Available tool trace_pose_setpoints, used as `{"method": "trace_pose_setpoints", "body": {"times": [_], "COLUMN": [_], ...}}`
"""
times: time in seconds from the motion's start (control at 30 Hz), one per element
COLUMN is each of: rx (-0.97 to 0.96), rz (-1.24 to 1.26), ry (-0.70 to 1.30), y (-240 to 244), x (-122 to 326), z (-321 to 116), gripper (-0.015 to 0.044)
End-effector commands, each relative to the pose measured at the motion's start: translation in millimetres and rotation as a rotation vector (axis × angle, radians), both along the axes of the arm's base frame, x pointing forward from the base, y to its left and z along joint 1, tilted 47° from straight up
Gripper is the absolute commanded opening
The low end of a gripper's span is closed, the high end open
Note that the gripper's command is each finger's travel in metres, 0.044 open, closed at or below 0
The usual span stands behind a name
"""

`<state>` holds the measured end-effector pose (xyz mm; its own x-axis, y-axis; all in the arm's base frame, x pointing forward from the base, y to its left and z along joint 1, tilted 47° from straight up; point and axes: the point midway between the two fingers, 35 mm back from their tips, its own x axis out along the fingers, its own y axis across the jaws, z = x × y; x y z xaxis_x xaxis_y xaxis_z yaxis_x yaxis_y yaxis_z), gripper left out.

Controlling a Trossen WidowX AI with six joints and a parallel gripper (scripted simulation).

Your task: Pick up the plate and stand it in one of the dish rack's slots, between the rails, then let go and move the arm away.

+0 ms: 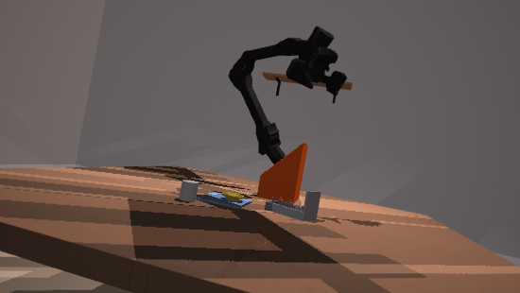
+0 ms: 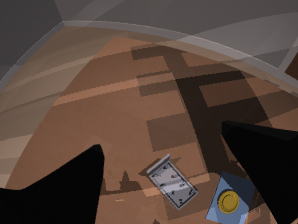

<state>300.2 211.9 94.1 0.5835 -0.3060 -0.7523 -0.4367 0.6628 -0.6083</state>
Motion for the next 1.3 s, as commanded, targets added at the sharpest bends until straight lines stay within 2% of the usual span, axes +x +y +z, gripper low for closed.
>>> {"method": "trace_pose_setpoints", "body": {"times": [0.0, 0.47, 0.87, 1.03, 1.27], "rx": [-0.023, -0.094, -0.190, -0.202, -0.197], "rz": [-0.132, -0.566, -0.947, -0.992, -0.990], "ry": [0.013, 0.105, 0.187, 0.198, 0.198], "y": [-34.8, -157.8, -256.5, -267.3, -324.4], "x": [13.2, 20.6, -2.5, -7.1, -21.4], "z": [2.6, 4.0, 21.4, 24.1, -29.6], "gripper": [0.0400, 0.0400, 0.0400, 0.0400, 0.0400]}}
